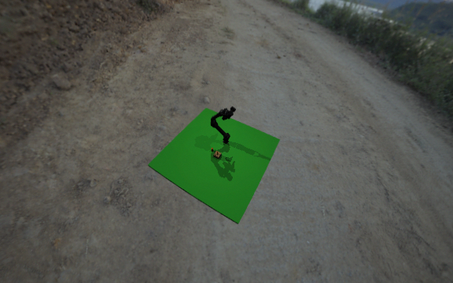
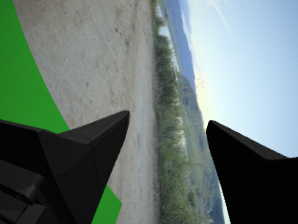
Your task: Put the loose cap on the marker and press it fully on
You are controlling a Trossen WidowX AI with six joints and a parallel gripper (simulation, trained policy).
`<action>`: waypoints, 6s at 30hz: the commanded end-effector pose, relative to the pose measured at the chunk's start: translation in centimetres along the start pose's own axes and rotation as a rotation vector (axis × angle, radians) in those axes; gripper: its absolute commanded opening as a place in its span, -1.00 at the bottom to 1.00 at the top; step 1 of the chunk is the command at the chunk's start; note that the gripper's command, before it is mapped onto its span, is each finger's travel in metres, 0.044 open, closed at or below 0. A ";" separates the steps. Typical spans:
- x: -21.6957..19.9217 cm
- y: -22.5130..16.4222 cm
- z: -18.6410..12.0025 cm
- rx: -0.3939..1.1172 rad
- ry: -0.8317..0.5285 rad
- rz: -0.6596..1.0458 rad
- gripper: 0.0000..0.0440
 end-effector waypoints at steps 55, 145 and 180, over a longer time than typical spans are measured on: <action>1.7 -12.6 -2.9 0.553 0.154 -0.111 0.40; 8.9 -16.3 -20.0 1.205 0.627 -0.009 0.43; 12.9 -11.7 -25.2 1.410 0.663 0.343 0.43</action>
Point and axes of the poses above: the point midway between the two fingers, 35 mm back from their tips, its own z axis out along the fingers, its own x axis across the jaws, y = z × x, the point moved 7 cm from there along -z, back along the fingers, and after that the axes turned 7 degrees about -z, right-handed, at the moved point
